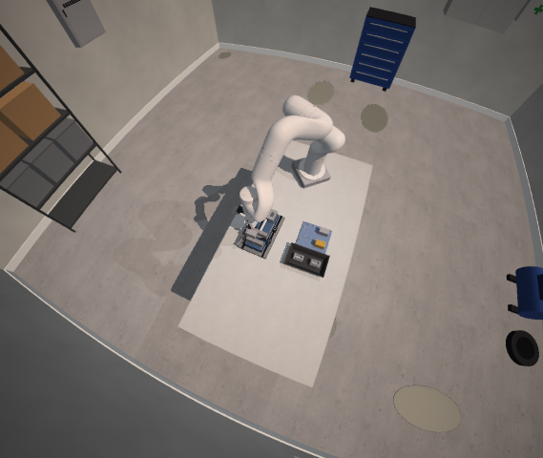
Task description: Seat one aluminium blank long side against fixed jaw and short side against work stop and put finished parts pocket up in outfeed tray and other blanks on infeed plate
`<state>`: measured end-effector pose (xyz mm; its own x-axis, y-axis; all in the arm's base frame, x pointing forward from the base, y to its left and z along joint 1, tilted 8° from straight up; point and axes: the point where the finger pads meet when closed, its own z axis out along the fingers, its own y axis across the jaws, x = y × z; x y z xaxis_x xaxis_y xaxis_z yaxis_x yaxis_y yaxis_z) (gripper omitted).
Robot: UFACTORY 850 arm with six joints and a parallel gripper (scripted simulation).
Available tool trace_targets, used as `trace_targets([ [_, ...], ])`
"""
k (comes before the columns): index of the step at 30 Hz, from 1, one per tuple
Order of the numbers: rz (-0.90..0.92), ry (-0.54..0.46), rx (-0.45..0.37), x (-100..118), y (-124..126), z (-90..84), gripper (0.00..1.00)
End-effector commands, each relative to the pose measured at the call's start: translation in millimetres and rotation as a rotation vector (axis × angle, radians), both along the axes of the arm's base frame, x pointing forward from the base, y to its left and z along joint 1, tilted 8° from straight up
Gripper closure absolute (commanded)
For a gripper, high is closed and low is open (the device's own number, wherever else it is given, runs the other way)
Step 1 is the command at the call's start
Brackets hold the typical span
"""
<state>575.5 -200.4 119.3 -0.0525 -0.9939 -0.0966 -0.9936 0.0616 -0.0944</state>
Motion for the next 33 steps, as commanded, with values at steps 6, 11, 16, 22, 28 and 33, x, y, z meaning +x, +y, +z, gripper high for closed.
trace_targets([
  [6, 0.000, -0.002, -0.001, 1, 0, 0.0, 1.00],
  [11, 0.000, -0.002, -0.001, 1, 0, -1.4, 1.00],
  [16, 0.000, -0.002, -0.001, 1, 0, -3.5, 1.00],
  [22, 0.000, -0.002, -0.001, 1, 0, -5.3, 1.00],
  [28, 0.000, -0.002, -0.001, 2, 0, -8.3, 1.00],
  [33, 0.000, -0.002, -0.001, 2, 1, -10.6, 1.00],
])
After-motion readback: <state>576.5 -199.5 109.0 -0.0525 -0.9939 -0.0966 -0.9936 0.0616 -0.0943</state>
